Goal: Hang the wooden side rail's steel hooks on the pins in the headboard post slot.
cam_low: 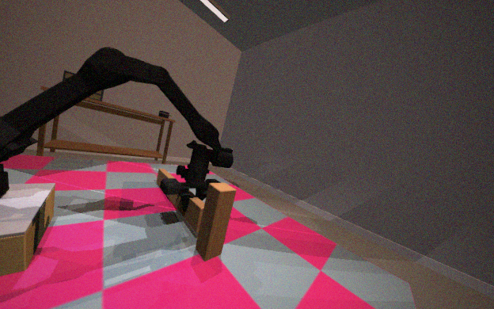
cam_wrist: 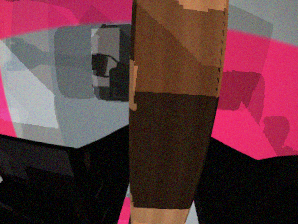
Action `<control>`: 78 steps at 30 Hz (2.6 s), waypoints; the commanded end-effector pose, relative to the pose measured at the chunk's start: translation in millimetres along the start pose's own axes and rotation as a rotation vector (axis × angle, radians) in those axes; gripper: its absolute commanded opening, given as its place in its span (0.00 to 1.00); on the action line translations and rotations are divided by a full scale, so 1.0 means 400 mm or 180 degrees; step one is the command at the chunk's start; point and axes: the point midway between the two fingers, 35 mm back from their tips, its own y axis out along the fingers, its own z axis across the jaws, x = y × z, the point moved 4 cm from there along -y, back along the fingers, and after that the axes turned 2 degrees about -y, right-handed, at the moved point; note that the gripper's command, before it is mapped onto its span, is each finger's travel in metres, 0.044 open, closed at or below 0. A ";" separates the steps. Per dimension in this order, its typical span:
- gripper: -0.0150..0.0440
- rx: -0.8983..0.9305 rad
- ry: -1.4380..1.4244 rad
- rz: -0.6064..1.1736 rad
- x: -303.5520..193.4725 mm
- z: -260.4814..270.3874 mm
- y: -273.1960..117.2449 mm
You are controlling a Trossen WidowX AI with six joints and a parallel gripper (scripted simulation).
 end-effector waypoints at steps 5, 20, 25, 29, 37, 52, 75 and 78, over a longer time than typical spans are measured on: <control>0.25 -0.0035 -0.0010 0.0016 -0.006 -0.004 -0.008; 0.25 -0.0035 -0.0010 0.0017 -0.010 -0.007 -0.008; 0.25 -0.0035 -0.0010 0.0017 -0.011 -0.005 -0.008; 0.25 -0.0035 -0.0010 0.0017 -0.013 -0.004 -0.008; 0.25 -0.0035 -0.0010 0.0017 -0.015 -0.003 -0.008; 0.25 -0.0035 -0.0010 0.0018 -0.019 -0.006 -0.010; 0.25 -0.0035 -0.0010 0.0018 -0.025 -0.005 -0.009; 0.25 -0.0035 -0.0010 0.0018 -0.026 -0.004 -0.008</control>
